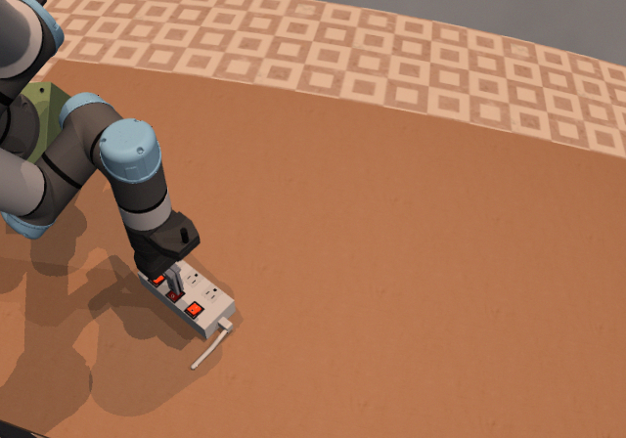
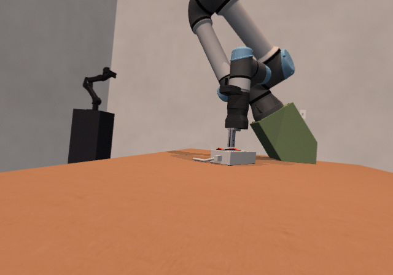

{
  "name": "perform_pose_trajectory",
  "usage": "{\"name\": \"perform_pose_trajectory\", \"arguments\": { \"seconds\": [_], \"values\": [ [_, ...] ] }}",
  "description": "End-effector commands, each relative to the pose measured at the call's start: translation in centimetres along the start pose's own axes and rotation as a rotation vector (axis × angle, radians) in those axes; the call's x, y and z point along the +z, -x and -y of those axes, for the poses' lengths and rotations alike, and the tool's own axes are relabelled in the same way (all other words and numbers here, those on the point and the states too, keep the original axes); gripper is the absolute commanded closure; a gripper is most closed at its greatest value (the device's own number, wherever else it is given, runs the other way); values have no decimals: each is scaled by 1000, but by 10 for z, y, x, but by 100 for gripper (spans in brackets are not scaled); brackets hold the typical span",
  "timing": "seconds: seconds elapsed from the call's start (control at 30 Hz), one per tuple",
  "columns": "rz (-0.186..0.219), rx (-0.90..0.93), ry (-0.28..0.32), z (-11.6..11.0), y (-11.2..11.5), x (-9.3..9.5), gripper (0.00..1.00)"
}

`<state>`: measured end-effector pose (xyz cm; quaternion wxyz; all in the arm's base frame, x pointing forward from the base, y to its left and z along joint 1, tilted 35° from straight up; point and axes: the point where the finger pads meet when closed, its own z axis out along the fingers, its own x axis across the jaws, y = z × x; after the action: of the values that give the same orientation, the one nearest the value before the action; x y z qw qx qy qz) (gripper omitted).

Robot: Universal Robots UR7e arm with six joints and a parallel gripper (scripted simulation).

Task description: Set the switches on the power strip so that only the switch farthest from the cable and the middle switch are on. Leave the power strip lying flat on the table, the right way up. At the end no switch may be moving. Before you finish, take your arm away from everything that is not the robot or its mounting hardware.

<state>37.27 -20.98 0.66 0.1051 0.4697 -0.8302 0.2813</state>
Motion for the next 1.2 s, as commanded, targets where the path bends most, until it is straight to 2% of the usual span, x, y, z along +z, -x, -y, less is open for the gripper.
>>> {"name": "perform_pose_trajectory", "arguments": {
  "seconds": [0.0,1.17],
  "values": [
    [0,0,-1,0,0,0,100],
    [0,0,-1,0,0,8,100]
  ]
}}
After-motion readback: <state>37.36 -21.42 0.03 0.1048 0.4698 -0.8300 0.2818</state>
